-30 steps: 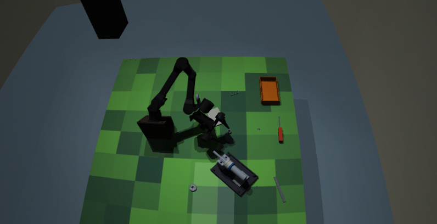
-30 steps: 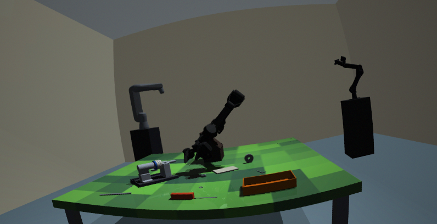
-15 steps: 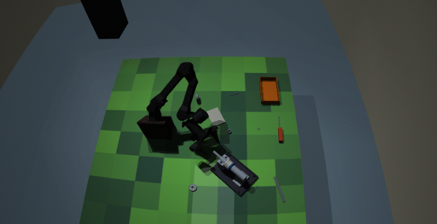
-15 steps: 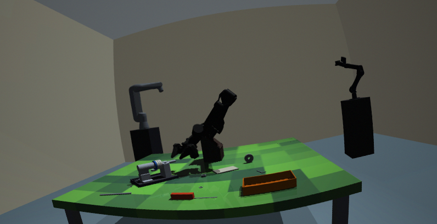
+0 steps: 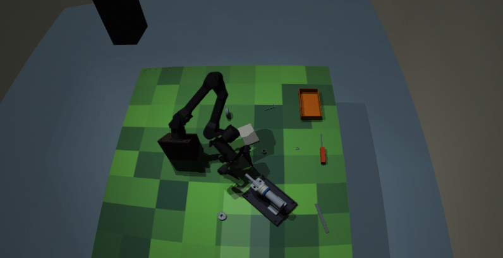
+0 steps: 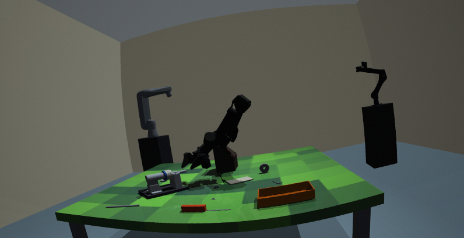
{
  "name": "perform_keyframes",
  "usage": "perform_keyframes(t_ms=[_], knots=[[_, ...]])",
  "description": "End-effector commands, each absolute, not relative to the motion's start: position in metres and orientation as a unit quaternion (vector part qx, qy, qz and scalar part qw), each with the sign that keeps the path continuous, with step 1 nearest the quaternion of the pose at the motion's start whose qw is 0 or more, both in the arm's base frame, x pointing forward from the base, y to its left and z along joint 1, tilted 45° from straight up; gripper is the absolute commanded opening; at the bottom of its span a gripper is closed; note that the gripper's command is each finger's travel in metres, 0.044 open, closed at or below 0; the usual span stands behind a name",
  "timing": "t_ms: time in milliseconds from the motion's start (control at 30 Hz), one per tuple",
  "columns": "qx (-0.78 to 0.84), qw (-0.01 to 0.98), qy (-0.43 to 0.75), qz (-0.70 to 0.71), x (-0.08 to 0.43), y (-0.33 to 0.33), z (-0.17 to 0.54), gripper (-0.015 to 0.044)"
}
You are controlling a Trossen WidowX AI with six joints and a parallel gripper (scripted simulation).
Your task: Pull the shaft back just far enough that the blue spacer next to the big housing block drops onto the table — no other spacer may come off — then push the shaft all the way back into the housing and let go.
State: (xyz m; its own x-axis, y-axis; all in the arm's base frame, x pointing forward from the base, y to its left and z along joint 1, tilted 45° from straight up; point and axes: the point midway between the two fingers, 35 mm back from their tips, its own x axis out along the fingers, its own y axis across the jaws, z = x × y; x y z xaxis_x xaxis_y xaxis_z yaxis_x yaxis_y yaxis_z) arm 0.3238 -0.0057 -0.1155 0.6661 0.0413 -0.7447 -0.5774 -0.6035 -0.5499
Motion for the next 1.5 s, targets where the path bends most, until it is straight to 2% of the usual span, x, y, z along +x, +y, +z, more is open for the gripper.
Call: perform_keyframes(t_ms=[0, 1467], knots=[[-0.814, 0.411, 0.166, 0.376, 0.323, -0.006, -0.117, 0.0440], [-0.814, 0.411, 0.166, 0.375, 0.332, -0.005, -0.127, 0.0440]])
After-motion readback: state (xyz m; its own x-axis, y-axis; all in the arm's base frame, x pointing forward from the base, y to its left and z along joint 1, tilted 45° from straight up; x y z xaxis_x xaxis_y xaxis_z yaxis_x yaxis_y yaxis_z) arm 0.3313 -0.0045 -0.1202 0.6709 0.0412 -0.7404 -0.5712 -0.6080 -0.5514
